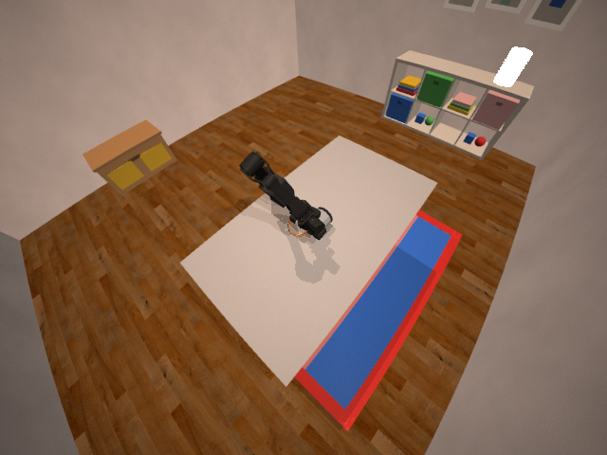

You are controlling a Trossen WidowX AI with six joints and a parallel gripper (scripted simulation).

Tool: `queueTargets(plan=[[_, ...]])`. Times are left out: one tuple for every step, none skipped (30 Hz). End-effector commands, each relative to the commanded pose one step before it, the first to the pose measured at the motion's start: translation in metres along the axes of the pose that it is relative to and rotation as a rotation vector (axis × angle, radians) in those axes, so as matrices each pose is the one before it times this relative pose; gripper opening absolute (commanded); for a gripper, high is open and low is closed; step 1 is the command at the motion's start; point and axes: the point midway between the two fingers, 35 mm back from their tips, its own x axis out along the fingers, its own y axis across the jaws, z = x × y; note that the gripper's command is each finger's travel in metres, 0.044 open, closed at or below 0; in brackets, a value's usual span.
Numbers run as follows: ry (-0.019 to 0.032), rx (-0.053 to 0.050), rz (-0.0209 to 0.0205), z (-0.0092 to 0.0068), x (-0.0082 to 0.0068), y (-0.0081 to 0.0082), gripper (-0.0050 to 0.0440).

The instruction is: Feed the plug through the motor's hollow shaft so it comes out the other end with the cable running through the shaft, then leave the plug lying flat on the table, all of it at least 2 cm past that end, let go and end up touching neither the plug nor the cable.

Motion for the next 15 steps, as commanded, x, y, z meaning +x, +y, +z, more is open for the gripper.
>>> queueTargets(plan=[[-0.00044,0.0011,0.00123,-0.00300,-0.00858,-0.00145,0.0100],[-0.00042,0.0011,0.00137,-0.00312,-0.00996,-0.00130,0.0100],[-0.00028,0.0008,0.00091,-0.00206,-0.00675,-0.00063,0.0100],[-0.00009,0.0003,0.00030,-0.00068,-0.00227,-0.00017,0.0100],[0.00000,0.0000,0.00000,0.00000,0.00000,0.00000,0.0100],[0.00000,0.0000,0.00000,0.00000,0.00000,0.00000,0.0100],[0.00000,0.0000,0.00000,0.00000,0.00000,0.00000,0.0100],[0.00000,0.0000,0.00000,0.00000,0.00000,0.00000,0.0100],[0.00000,0.0000,0.00000,0.00000,0.00000,0.00000,0.0100],[0.00137,0.0006,-0.00352,0.00088,0.00234,-0.00059,0.0100],[-0.00017,-0.0001,0.00045,-0.00022,0.00316,0.00091,0.0100],[-0.00051,-0.0002,0.00133,-0.00062,0.00936,0.00295,0.0100],[-0.00051,-0.0002,0.00132,-0.00055,0.00914,0.00327,0.0100],[-0.00017,-0.0001,0.00044,-0.00017,0.00300,0.00116,0.0100],[0.00000,0.0000,0.00000,0.00000,0.00000,0.00000,0.0100]])
